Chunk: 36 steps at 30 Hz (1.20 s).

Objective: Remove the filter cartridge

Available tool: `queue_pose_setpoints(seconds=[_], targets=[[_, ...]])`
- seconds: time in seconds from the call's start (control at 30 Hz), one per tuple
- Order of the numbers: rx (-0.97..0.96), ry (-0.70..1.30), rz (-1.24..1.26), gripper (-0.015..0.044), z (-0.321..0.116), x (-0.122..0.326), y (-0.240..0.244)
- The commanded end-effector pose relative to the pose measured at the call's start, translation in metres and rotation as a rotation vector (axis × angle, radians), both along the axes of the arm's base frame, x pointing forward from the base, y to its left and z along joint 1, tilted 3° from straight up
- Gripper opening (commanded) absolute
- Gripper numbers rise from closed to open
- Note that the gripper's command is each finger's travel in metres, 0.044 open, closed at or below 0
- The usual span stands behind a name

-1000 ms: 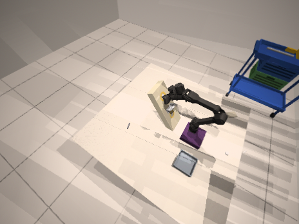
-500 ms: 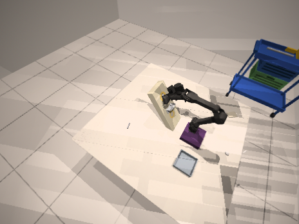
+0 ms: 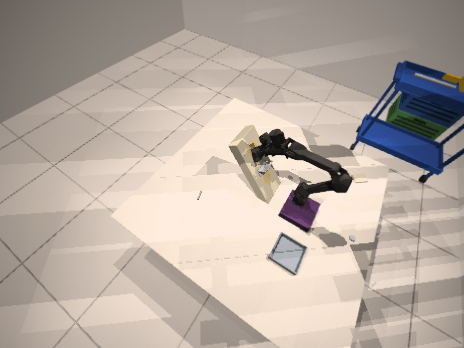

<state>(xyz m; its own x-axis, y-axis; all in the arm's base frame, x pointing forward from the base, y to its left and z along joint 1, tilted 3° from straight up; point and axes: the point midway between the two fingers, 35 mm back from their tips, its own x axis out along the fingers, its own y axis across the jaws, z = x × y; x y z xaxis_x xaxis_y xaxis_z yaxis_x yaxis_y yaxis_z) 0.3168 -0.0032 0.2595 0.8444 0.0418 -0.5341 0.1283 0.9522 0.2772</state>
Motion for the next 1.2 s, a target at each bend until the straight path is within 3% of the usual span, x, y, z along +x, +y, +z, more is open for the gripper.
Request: queue_pose_setpoints(seconds=[0.0, 0.27, 0.33, 0.43, 1.17], targets=[[0.000, 0.000, 0.000, 0.0093, 0.0000, 0.0000, 0.0000], [0.000, 0.000, 0.000, 0.0039, 0.0000, 0.0000, 0.0000], [0.000, 0.000, 0.000, 0.0000, 0.0000, 0.0000, 0.0000], [0.015, 0.000, -0.010, 0.0000, -0.0001, 0.0005, -0.0001], [0.636, 0.027, -0.405, 0.0000, -0.0018, 0.0047, -0.0005]])
